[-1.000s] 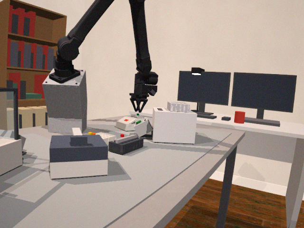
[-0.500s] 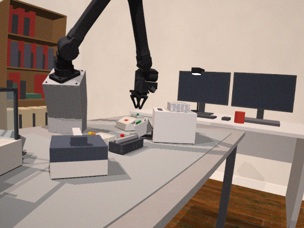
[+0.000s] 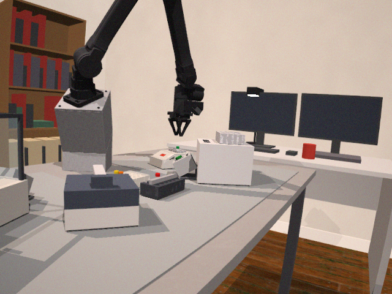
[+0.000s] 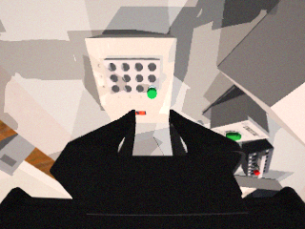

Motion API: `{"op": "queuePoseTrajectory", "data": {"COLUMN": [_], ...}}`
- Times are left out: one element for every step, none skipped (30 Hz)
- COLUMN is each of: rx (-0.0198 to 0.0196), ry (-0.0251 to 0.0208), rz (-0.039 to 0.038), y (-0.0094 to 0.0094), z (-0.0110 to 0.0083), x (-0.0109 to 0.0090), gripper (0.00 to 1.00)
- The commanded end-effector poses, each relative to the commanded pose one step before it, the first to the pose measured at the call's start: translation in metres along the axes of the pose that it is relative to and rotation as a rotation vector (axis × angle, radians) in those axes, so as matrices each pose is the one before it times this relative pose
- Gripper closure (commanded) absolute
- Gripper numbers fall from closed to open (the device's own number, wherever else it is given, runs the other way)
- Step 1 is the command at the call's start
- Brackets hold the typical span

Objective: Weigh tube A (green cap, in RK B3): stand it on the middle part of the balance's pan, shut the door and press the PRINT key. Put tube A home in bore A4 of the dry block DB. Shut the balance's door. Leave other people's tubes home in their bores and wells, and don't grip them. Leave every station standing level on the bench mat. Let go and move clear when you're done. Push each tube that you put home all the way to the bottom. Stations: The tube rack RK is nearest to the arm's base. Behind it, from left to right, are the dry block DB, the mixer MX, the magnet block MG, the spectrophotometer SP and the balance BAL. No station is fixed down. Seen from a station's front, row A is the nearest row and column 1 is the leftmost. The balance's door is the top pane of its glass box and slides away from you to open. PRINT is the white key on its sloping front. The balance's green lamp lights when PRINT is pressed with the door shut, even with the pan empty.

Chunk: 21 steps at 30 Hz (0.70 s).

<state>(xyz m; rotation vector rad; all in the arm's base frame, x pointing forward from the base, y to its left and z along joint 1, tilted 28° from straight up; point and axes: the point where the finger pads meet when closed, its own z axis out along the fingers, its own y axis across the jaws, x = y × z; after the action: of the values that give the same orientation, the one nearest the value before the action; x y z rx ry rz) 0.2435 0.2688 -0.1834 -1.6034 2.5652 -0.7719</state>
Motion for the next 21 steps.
{"op": "queuePoseTrajectory", "data": {"rx": [0.00115,-0.00127,0.0,0.0,0.0,0.0,0.0,0.00282,-0.00054,-0.00054,-0.00018,0.00002,-0.00001,-0.00003,-0.00006,-0.00007,-0.00008,-0.0001,-0.00008,0.0,0.0], "ry": [-0.04824,0.02405,0.0,0.0,0.0,0.0,0.0,-0.02489,-0.00017,-0.00017,0.00018,-0.0002,-0.00047,-0.00016,-0.00016,-0.00016,-0.00016,-0.00016,-0.00016,0.0,0.0], "rz": [0.01658,-0.00501,0.0,0.0,0.0,0.0,0.0,0.00248,0.00007,0.00007,-0.00009,0.00009,0.00021,0.00007,0.00007,0.00007,0.00007,0.00007,0.00007,0.0,0.0], "y": [0.00168,-0.00222,0.0,0.0,0.0,0.0,0.0,0.00073,0.00008,0.00008,0.00005,-0.00002,-0.00004,-0.00001,0.0,0.0,0.0,0.0,0.0,0.0,0.0], "z": [-0.01678,0.00971,0.0,0.0,0.0,0.0,0.0,-0.01478,-0.00174,-0.00175,-0.00168,-0.00175,-0.00181,-0.00175,-0.00175,-0.00175,-0.00175,-0.00175,-0.00175,0.0,0.0], "x": [-0.01678,0.0064,0.0,0.0,0.0,0.0,0.0,-0.01266,-0.00011,-0.00011,0.0001,-0.00013,-0.00029,-0.00011,-0.00011,-0.00011,-0.00011,-0.00011,-0.00011,0.0,0.0], "gripper": [0.64,0.64,0.64,0.64,0.64,0.64,0.64,0.7,0.7,0.7,0.7,0.7,0.7,0.7,0.7,0.7,0.7,0.7,0.7,0.7,0.7]}}
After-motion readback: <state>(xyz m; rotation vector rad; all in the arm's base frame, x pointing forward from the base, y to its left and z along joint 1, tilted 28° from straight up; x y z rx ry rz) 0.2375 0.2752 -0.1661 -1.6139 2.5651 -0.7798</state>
